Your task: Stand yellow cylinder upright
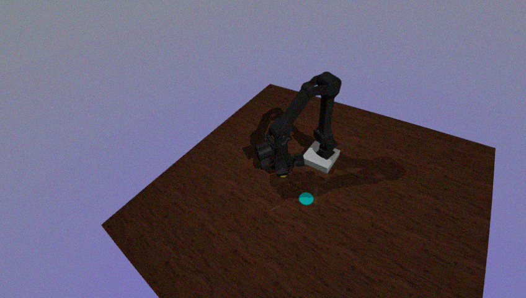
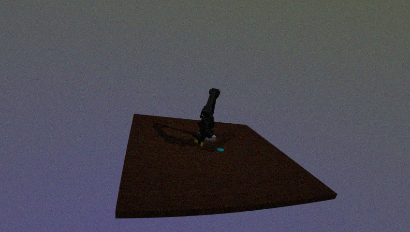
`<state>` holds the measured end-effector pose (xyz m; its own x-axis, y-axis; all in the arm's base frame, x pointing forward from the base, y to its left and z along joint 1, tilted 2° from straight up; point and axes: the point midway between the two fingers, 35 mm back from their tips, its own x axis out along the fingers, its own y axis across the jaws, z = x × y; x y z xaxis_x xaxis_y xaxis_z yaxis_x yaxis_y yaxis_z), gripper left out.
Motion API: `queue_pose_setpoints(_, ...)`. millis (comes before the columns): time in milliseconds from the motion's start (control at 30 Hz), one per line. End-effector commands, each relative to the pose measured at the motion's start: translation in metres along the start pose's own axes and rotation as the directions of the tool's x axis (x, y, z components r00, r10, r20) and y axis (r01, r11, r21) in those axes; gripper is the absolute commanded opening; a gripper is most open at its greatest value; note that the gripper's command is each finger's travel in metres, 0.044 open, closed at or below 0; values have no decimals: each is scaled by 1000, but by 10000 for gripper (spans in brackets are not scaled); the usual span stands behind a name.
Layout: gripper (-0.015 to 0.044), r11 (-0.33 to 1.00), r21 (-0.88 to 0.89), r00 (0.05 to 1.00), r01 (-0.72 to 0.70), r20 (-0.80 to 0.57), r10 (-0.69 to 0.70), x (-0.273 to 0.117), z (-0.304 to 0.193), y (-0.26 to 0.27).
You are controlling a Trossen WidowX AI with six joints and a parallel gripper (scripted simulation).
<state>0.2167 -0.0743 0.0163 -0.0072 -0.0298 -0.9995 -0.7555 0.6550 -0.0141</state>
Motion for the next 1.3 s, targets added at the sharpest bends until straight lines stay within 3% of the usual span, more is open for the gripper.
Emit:
queue_pose_setpoints(0,105,1000,-3,1000,-2,3,2,1,0,1)
queue_pose_setpoints(1267,105,1000,-3,1000,-2,3,2,-108,0,0)
